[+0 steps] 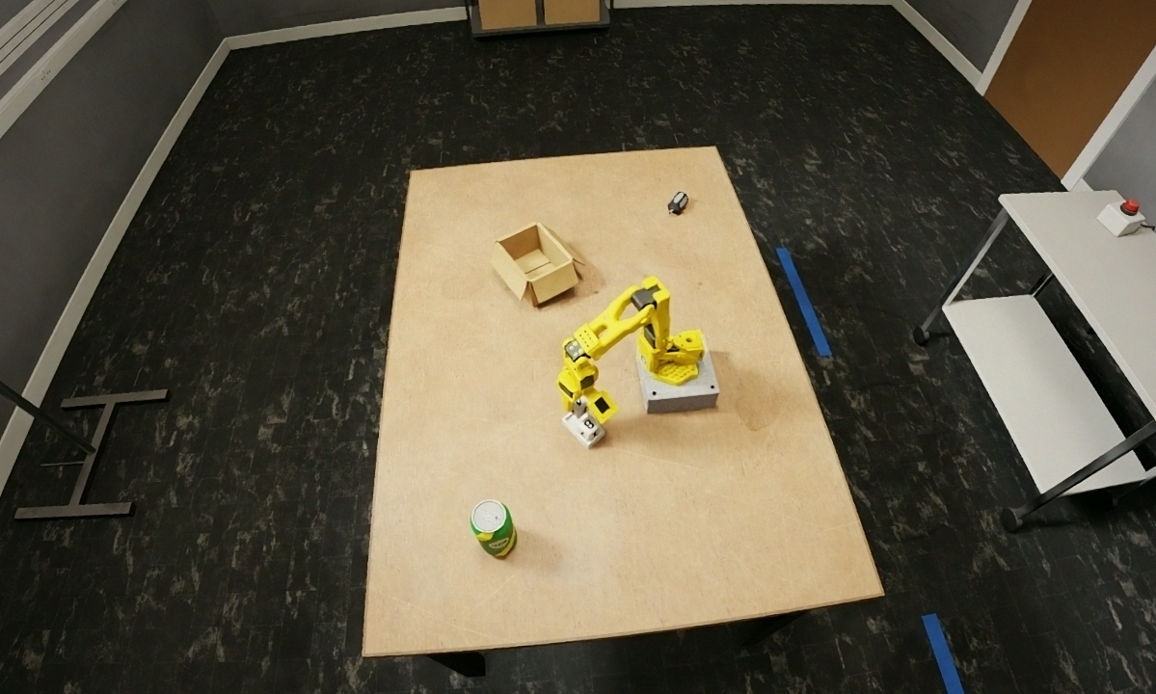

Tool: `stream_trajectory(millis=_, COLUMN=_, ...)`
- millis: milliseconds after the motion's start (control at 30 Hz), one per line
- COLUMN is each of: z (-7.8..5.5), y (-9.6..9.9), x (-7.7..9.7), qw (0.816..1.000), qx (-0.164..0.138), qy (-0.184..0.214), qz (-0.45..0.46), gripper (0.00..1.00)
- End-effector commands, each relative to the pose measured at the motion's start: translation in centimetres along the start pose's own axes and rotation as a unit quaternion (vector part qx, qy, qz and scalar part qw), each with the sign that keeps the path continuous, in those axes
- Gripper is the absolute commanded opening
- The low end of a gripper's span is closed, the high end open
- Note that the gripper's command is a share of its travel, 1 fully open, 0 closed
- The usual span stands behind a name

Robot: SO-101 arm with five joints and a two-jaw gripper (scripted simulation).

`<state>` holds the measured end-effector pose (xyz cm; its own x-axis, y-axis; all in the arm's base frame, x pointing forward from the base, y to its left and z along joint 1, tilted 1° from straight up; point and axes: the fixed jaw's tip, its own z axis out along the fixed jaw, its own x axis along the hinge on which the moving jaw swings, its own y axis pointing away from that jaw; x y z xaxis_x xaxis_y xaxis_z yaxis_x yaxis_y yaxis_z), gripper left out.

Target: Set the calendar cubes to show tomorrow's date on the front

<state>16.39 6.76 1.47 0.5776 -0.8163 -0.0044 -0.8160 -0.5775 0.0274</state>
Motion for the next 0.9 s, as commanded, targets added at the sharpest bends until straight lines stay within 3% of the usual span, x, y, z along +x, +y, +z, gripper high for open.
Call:
stream_trajectory(millis=0, z=-0.7, y=-0.4, x=0.0, qw=1.0, qx=0.016, qy=0.003, qz=0.003, gripper=0.0)
stream_trajectory(millis=300, z=-0.6, y=-0.4, x=0.4, qw=1.0, qx=0.016, qy=0.003, qz=0.012, gripper=0.0)
stream_trajectory(millis=633, z=-0.4, y=0.2, x=2.6, qw=0.997, qx=0.016, qy=0.002, qz=0.074, gripper=0.0)
stream_trajectory(millis=867, z=-0.1, y=1.8, x=6.3, qw=0.983, qx=0.015, qy=0.0, qz=0.183, gripper=0.0)
